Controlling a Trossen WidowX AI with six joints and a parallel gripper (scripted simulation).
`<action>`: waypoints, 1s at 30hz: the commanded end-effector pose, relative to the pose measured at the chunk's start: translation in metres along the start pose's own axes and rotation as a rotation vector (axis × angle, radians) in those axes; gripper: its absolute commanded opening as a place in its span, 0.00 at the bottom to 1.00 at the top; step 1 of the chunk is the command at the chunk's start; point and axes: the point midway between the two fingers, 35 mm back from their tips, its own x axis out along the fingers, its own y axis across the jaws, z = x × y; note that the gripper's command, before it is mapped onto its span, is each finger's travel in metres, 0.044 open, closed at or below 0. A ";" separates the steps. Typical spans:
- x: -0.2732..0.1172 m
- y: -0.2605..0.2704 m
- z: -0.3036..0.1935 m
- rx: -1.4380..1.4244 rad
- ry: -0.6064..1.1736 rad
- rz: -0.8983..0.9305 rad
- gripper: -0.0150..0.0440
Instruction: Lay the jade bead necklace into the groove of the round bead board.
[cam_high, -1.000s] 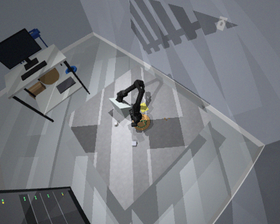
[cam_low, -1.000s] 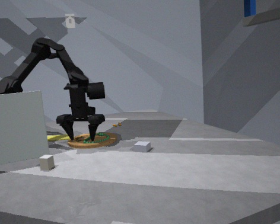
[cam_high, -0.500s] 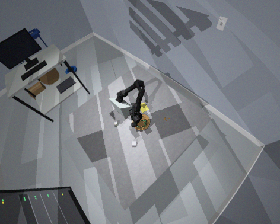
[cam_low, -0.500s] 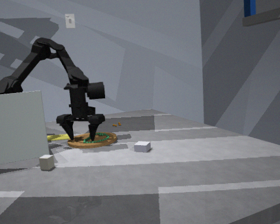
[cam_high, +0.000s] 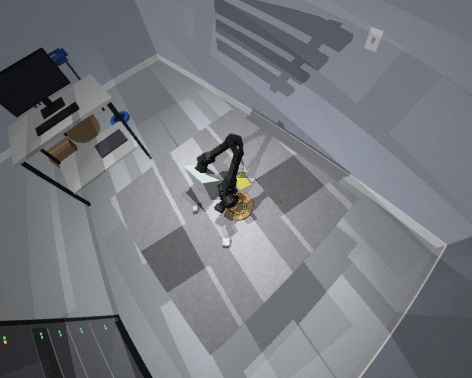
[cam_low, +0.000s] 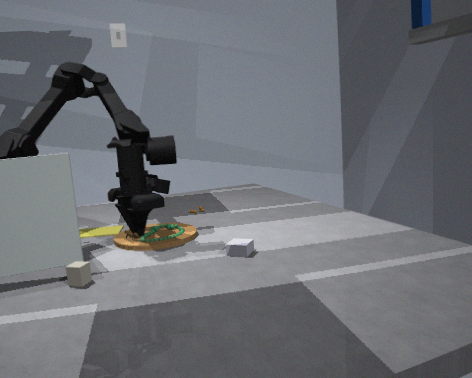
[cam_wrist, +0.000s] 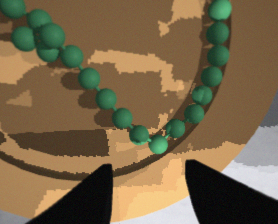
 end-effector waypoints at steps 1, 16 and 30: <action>-0.016 -0.004 0.006 0.870 -0.013 -0.006 0.46; -0.027 -0.006 0.007 1.526 -0.015 -0.002 0.46; -0.027 -0.006 0.007 1.526 -0.015 -0.002 0.46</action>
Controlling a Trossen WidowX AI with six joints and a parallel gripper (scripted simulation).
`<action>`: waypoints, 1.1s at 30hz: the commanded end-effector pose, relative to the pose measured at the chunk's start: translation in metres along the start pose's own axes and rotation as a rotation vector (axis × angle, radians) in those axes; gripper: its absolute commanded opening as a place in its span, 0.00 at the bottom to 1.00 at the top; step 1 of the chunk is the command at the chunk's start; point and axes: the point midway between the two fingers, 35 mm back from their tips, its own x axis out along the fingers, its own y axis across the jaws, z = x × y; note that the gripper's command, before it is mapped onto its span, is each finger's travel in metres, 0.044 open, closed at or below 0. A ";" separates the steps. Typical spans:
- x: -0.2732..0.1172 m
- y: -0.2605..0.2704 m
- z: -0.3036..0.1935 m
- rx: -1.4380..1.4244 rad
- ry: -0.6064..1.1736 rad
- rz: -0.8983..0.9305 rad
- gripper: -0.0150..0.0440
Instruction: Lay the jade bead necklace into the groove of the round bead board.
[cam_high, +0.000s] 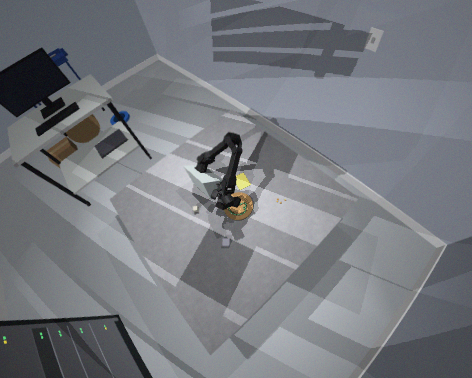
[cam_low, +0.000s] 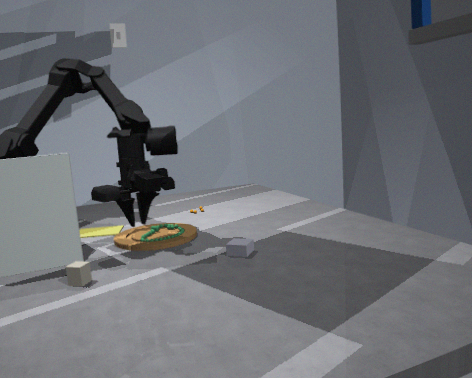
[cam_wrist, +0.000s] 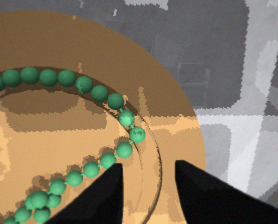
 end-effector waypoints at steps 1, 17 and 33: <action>-0.005 0.004 0.004 0.106 -0.014 0.005 0.46; 0.007 0.007 0.005 0.092 -0.019 0.011 0.46; 0.030 0.005 0.004 0.104 -0.014 0.007 0.46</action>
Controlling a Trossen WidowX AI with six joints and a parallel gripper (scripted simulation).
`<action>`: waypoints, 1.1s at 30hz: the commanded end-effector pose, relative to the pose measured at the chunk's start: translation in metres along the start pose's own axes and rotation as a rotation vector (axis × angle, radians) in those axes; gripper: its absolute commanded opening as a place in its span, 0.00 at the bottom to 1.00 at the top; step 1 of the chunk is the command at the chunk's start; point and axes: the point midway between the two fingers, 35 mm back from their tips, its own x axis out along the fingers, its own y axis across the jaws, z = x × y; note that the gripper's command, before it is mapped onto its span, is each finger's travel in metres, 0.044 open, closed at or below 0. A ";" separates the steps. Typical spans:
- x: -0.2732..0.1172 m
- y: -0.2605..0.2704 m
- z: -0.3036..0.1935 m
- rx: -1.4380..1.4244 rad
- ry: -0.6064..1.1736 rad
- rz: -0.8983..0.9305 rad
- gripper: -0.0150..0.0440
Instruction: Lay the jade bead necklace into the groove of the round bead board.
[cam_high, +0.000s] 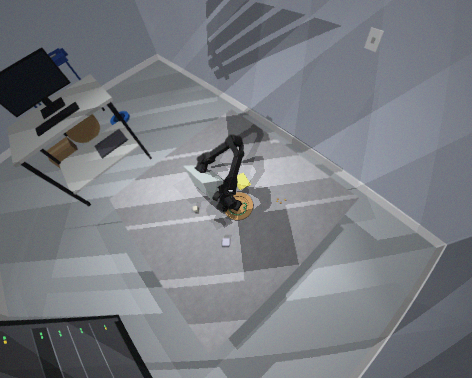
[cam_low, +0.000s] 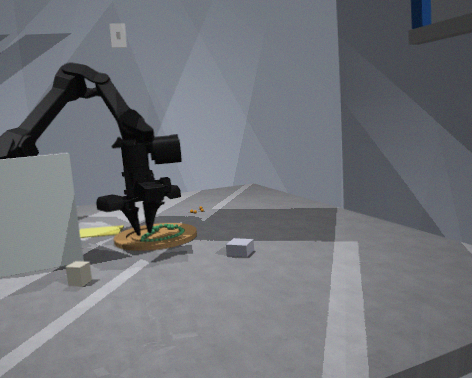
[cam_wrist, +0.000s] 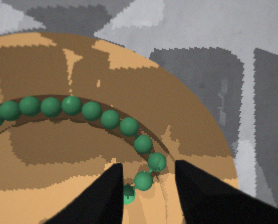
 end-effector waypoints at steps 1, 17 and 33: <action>0.009 -0.004 -0.002 0.016 0.011 -0.006 0.46; 0.012 -0.003 -0.001 0.008 0.005 -0.006 0.25; 0.012 -0.003 -0.001 0.008 0.005 -0.006 0.25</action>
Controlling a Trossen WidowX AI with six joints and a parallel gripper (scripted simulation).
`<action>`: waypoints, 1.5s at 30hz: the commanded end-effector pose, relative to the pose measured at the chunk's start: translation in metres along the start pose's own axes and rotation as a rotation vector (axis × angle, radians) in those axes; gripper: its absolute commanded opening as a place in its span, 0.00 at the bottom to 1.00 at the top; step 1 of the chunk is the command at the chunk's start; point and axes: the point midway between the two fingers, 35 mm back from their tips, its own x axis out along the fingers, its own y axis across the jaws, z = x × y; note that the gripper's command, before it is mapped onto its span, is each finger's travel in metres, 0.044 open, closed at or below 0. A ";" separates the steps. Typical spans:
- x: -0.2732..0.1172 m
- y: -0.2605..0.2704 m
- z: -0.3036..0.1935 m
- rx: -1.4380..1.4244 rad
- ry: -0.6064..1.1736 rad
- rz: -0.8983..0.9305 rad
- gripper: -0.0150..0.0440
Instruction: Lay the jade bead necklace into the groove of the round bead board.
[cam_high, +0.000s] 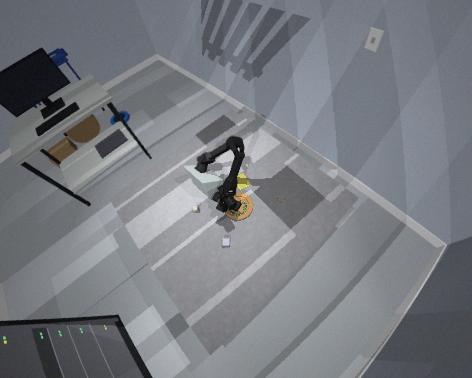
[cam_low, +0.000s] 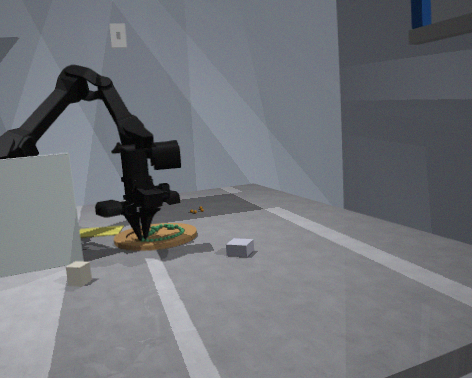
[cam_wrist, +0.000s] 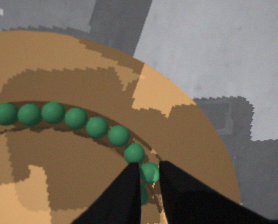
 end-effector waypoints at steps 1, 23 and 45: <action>0.000 0.001 0.000 -0.003 0.003 0.005 0.25; -0.009 -0.001 -0.002 0.007 0.010 0.004 0.25; -0.001 0.000 0.000 -0.003 0.005 0.008 0.61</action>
